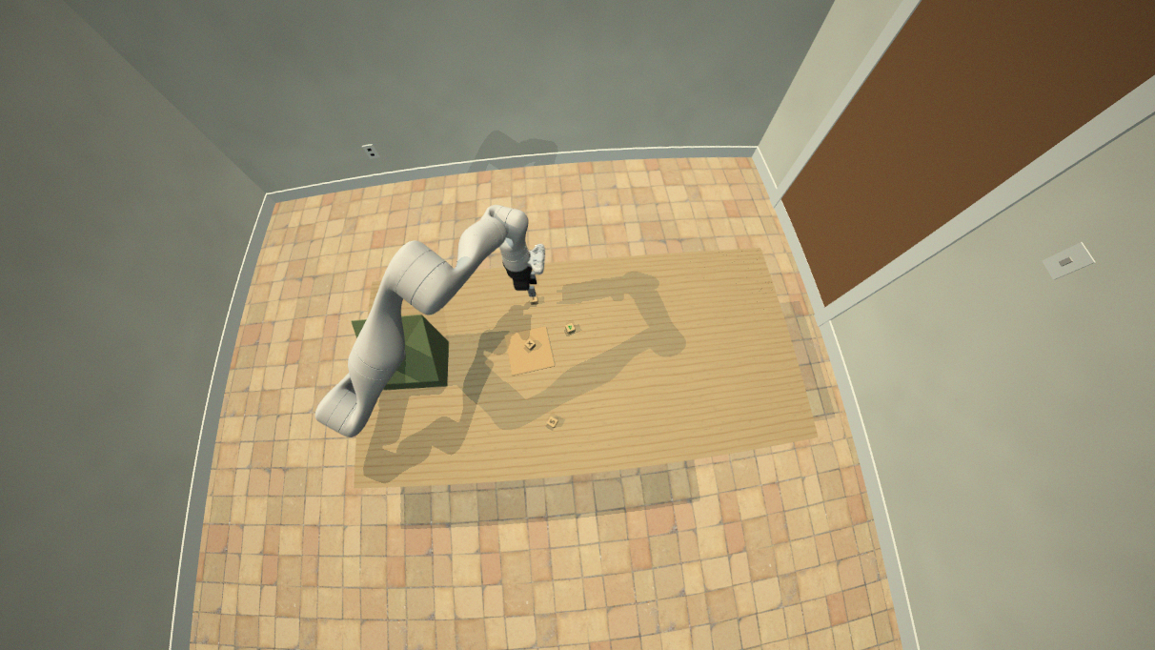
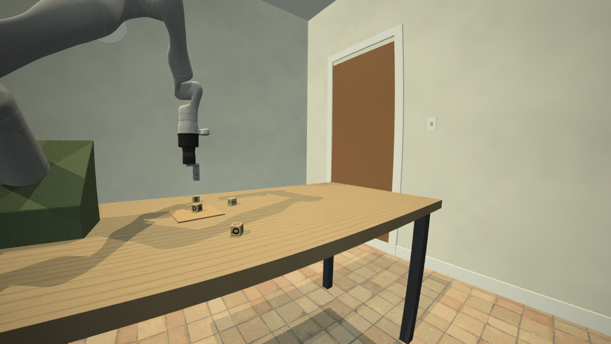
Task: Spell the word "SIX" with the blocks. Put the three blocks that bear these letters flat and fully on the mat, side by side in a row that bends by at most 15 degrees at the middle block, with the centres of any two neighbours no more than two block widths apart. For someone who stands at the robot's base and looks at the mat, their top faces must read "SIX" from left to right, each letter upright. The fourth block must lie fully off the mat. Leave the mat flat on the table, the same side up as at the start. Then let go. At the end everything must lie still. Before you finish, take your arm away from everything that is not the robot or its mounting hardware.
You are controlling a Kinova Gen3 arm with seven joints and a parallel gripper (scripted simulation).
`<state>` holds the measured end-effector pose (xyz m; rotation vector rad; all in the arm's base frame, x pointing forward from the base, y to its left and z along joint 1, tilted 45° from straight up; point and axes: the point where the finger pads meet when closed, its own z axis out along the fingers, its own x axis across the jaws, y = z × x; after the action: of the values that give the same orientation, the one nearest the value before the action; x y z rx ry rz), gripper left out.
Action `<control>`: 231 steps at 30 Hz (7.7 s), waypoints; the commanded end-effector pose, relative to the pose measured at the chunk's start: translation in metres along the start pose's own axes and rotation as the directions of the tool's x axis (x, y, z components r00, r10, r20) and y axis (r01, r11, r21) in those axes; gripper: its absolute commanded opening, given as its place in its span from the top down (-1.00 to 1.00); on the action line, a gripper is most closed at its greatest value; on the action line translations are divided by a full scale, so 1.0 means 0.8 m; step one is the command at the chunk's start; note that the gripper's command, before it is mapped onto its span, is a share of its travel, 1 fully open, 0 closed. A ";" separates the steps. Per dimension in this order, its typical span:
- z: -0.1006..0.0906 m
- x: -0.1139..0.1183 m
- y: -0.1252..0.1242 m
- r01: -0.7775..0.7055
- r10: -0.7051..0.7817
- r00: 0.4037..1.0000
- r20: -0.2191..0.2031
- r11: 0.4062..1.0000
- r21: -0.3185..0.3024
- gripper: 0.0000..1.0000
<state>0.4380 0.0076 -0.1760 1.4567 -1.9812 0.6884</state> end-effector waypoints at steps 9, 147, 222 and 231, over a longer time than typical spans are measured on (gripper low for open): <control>0.000 0.001 -0.003 -0.006 0.006 1.000 0.004 1.000 -0.005 -1.00; 0.000 0.203 0.011 -0.723 0.723 -0.691 -0.006 -0.691 0.000 -1.00; 0.065 0.203 0.013 -0.723 0.723 -0.691 -0.007 -0.691 0.001 -1.00; 0.065 0.203 0.013 -0.723 0.723 -0.691 -0.007 -0.691 0.001 -1.00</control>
<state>0.3815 -0.1342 -0.0975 -1.5990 -2.7043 1.2520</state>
